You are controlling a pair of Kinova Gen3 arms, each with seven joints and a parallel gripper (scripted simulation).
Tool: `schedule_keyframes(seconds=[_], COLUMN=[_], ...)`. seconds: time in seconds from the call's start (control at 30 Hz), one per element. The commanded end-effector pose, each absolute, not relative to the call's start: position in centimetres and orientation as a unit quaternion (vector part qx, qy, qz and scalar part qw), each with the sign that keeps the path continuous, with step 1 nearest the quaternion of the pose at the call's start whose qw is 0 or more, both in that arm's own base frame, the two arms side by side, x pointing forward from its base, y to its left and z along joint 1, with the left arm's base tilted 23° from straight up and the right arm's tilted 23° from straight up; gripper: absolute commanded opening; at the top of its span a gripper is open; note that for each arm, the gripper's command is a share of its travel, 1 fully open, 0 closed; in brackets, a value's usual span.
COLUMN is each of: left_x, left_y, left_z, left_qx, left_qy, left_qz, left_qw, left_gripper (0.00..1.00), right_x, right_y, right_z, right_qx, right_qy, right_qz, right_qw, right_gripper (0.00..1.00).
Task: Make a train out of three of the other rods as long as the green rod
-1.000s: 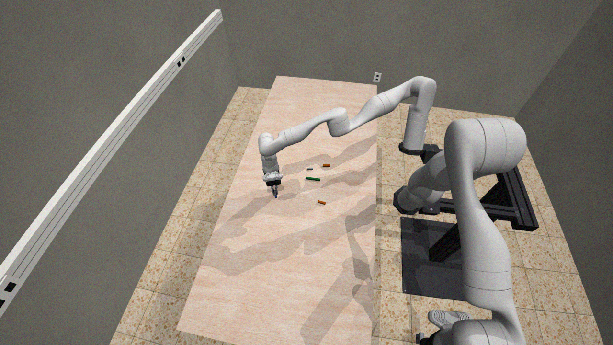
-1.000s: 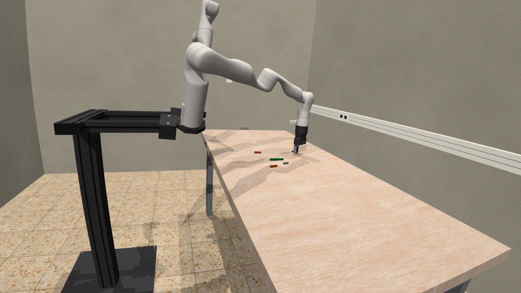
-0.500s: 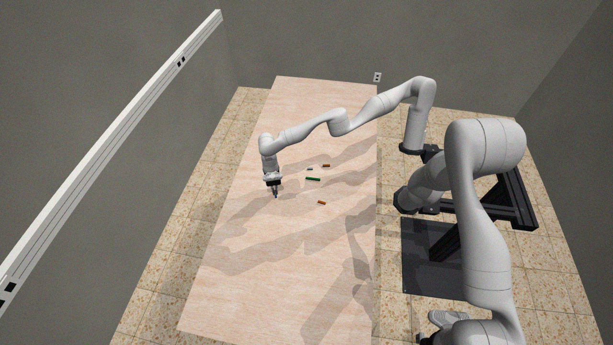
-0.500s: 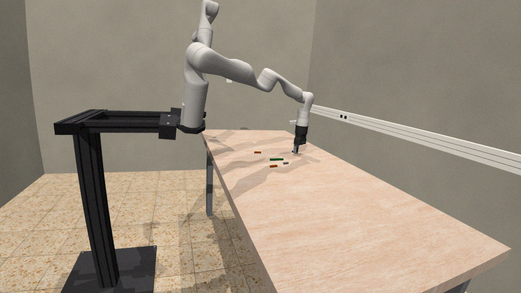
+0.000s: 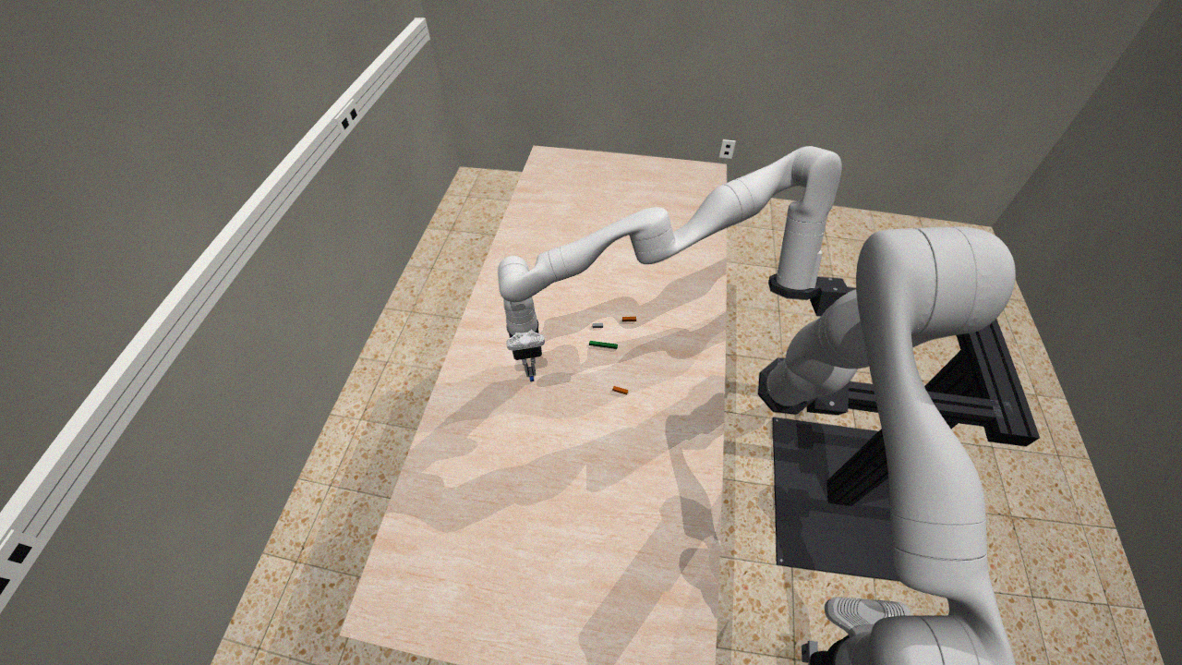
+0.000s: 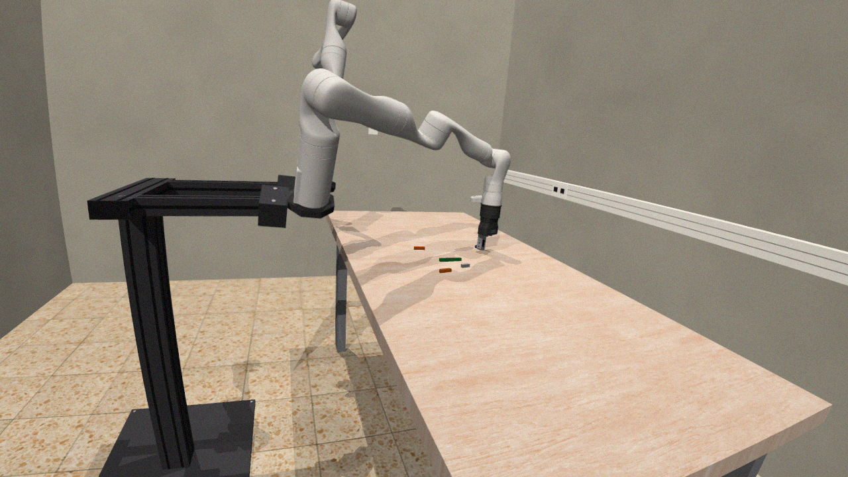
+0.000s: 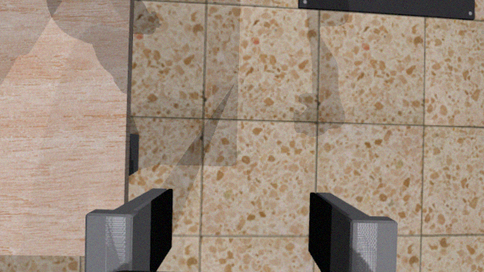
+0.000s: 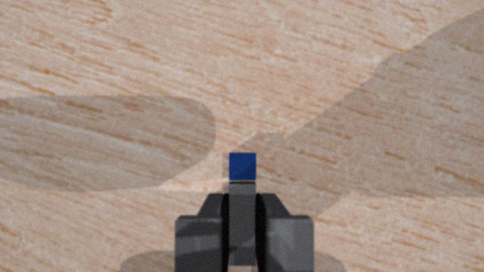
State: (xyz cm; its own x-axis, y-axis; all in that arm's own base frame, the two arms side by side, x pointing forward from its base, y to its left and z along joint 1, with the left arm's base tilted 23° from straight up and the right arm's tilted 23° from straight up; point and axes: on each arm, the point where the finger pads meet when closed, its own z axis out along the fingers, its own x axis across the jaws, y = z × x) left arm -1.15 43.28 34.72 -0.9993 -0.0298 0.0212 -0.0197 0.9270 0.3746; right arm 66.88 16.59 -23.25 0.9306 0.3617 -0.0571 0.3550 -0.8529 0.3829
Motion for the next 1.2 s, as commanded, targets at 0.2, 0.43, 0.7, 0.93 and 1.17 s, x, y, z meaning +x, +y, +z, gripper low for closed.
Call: schedule_keyframes(seconds=[0.2,0.43,0.7,0.93,1.17], left_x=[-1.17,-1.17,-1.17,-1.17,-1.17], left_y=[43.29,43.29,43.29,43.29,43.29], left_z=[34.79,34.79,34.79,34.79,34.79], left_qx=[0.013,0.013,0.013,0.013,0.013], left_qy=[-0.981,-0.981,-0.981,-0.981,-0.981], left_qz=[-0.192,-0.192,-0.192,-0.192,-0.192], left_qw=[0.013,0.013,0.013,0.013,0.013], left_gripper=[1.00,1.00,1.00,1.00,1.00], right_x=[66.94,66.94,66.94,66.94,66.94], right_y=[16.79,16.79,16.79,16.79,16.79], right_z=[-23.14,-23.14,-23.14,-23.14,-23.14], right_qx=[0.962,0.962,0.962,0.962,0.962], right_qy=[0.187,0.187,0.187,0.187,0.187], right_qz=[0.010,0.010,0.010,0.010,0.010], right_qw=[0.196,0.196,0.196,0.196,0.196], right_gripper=[0.24,0.24,0.30,0.36,0.54])
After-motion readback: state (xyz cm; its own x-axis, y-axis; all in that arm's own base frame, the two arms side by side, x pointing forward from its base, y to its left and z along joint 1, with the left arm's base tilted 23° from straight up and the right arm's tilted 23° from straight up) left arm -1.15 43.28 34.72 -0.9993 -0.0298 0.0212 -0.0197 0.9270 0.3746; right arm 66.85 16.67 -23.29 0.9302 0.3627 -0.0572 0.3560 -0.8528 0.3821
